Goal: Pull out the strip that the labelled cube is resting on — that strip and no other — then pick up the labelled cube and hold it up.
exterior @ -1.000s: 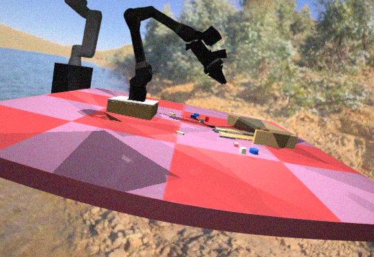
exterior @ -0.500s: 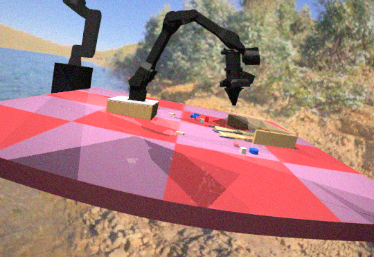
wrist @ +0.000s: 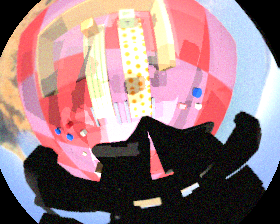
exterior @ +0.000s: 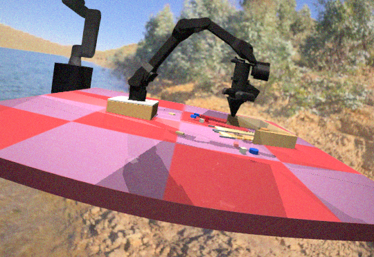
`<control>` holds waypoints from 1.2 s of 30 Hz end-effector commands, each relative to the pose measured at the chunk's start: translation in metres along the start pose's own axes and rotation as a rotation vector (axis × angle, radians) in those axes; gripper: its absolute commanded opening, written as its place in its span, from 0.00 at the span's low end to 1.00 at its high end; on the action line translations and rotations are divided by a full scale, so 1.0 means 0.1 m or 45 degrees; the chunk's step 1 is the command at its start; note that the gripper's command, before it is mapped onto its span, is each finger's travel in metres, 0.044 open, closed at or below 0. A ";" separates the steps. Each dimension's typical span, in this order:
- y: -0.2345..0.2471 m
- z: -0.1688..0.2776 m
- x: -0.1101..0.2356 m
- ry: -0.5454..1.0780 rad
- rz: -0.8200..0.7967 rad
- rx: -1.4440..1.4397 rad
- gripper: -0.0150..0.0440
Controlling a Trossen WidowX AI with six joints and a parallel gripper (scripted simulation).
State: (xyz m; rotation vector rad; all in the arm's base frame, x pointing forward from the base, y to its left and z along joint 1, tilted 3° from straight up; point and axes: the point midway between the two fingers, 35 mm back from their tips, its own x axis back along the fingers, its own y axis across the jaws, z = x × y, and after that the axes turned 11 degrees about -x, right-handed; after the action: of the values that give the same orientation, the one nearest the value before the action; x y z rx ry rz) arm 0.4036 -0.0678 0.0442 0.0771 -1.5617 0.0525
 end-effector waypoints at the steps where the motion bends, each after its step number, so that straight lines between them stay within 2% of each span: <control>1: -0.01 0.01 -0.10 0.017 0.000 0.007 0.25; 36: -0.03 0.03 -0.68 0.018 0.000 0.007 0.25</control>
State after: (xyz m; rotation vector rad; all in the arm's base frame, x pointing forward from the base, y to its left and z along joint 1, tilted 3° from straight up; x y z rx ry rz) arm 0.4025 -0.0699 -0.0139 0.0785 -1.5572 0.0524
